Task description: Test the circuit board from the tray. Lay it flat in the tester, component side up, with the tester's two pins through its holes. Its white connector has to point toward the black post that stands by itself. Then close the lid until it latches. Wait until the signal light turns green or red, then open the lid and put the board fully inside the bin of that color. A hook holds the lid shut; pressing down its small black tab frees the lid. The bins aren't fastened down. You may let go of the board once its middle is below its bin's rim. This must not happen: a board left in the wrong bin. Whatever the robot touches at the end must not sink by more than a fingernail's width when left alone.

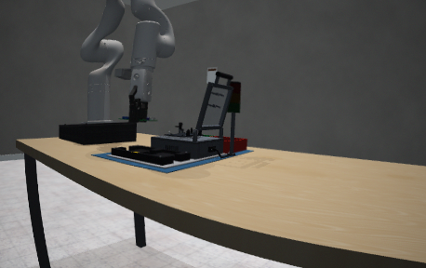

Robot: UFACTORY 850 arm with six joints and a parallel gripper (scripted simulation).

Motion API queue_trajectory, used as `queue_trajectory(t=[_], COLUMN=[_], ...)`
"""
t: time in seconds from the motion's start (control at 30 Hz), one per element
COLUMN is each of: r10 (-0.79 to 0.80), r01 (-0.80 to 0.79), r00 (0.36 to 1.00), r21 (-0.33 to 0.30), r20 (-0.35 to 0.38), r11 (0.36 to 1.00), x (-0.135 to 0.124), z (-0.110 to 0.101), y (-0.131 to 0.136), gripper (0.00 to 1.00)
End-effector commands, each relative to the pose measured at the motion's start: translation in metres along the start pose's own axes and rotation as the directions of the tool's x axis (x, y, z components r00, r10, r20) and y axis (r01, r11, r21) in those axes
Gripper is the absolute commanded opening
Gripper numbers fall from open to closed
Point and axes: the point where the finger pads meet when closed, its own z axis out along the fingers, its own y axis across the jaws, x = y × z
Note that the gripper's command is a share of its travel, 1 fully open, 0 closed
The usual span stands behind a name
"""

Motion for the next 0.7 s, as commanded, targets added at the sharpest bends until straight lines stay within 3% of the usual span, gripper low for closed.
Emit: queue_trajectory(t=[0.0, 0.57, 0.67], r10=[-0.115, -0.494, -0.577], r01=[0.115, 0.494, 0.577], r00=[0.993, 0.869, 0.816], r21=[-0.025, -0.015, -0.013], r20=[0.019, 0.028, 0.029], r11=[0.993, 0.869, 0.816], x=[-0.0006, -0.0006, -0.0006], z=[-0.0008, -0.0008, -0.0008], y=[-0.0007, -0.0007, -0.0007], gripper=[0.79, 0.79, 0.79])
